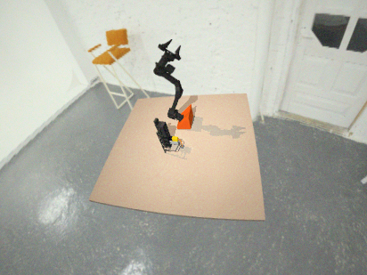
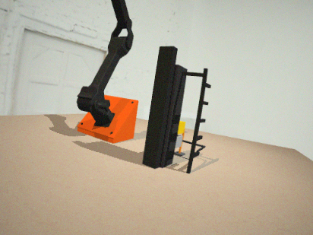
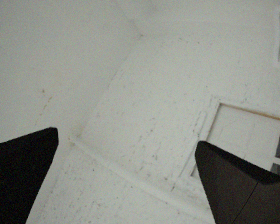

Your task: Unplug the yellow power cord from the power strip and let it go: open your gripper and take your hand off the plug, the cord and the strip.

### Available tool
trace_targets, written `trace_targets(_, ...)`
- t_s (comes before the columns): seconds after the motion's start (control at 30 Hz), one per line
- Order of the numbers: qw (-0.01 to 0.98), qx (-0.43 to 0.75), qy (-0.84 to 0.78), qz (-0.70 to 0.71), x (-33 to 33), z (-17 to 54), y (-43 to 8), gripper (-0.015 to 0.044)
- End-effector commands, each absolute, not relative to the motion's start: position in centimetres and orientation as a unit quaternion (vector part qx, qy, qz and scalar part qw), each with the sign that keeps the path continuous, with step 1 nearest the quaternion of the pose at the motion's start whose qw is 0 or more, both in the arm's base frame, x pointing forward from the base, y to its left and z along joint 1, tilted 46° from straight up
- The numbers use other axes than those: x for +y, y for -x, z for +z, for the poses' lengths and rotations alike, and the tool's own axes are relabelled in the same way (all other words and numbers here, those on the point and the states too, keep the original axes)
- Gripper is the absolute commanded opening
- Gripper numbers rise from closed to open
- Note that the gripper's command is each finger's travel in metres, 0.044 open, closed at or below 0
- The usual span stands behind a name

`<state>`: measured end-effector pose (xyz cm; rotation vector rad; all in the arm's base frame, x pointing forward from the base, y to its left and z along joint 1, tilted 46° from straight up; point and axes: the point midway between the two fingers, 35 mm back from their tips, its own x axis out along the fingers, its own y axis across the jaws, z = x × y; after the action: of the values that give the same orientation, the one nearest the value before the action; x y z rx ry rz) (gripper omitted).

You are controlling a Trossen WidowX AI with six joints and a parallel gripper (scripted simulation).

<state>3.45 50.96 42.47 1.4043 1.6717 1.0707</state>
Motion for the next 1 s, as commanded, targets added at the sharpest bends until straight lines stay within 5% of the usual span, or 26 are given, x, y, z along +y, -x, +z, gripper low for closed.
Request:
trace_targets(0.0, 0.347, 0.644, -0.542, 0.414, 50.9, 42.6, -3.4, 0.0374)
trace_targets(0.27, 0.28, 0.599, -0.559, 0.5, 46.2, 50.0, -0.5, 0.0164)
trace_targets(0.97, -0.085, 0.501, -0.501, 0.7, 22.2, 68.3, 11.9, 0.016)
